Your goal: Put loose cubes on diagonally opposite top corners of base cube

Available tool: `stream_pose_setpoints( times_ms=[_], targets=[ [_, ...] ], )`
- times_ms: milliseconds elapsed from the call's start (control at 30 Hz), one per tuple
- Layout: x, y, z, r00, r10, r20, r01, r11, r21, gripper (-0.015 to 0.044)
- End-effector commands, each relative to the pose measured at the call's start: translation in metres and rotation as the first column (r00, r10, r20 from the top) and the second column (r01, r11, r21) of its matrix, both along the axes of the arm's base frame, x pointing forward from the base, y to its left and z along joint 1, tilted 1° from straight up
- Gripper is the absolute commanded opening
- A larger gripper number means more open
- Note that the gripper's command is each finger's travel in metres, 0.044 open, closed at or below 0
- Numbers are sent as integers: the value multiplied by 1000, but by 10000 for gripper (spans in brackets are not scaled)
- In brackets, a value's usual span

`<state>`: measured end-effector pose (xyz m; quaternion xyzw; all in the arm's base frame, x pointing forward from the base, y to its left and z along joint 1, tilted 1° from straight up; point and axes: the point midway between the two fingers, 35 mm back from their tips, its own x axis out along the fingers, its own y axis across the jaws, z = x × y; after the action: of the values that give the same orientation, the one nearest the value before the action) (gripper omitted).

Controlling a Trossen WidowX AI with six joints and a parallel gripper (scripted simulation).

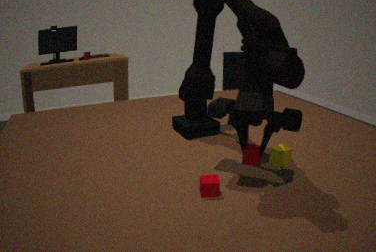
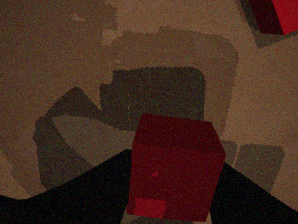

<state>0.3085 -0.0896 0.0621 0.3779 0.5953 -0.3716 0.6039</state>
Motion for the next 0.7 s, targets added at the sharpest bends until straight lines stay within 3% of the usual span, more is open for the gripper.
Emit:
stream_pose_setpoints(
  times_ms=[0,667],
  targets=[
    [1,0,16,1000,-3,8,3,1000,3,105],
    [-5,4,65,1000,26,7,-26,1000,3,105]
  ],
)
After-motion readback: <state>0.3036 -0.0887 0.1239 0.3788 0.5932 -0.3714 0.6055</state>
